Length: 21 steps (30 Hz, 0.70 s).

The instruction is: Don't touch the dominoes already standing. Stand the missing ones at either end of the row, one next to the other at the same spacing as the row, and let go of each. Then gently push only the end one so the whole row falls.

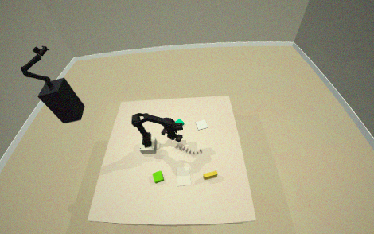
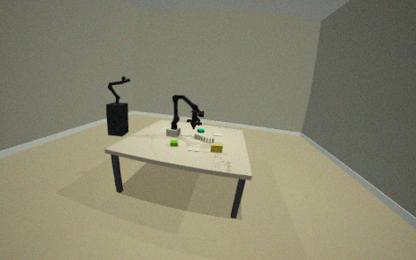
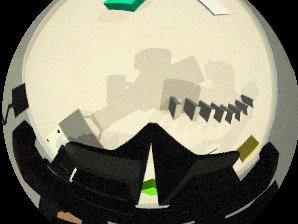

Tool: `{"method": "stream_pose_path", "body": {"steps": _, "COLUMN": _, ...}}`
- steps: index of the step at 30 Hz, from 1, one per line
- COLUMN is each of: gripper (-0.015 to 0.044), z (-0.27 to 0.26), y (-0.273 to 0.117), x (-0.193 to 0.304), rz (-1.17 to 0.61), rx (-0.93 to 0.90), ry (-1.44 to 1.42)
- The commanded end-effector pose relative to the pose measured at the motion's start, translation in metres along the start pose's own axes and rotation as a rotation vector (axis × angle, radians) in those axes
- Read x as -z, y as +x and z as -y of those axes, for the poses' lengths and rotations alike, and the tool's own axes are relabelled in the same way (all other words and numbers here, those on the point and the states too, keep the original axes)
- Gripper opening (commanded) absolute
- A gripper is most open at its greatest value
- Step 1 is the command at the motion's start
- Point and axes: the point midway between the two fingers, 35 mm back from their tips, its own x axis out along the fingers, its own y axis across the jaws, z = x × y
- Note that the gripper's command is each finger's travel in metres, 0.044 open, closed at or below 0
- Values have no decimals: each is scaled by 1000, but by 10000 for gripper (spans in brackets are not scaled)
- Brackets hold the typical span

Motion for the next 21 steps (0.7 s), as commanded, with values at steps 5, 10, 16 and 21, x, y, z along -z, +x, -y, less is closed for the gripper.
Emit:
{"method": "stream_pose_path", "body": {"steps": 5, "gripper": 0, "z": 0, "y": -1, "x": -1, "rz": 4, "rx": 3, "ry": -3}}
{"method": "stream_pose_path", "body": {"steps": 10, "gripper": 0, "z": 0, "y": 2, "x": -1, "rz": 4, "rx": 3, "ry": -3}}
{"method": "stream_pose_path", "body": {"steps": 16, "gripper": 0, "z": -2, "y": 78, "x": 1, "rz": 4, "rx": 2, "ry": -3}}
{"method": "stream_pose_path", "body": {"steps": 21, "gripper": 0, "z": -2, "y": 80, "x": 1, "rz": 4, "rx": 3, "ry": -3}}
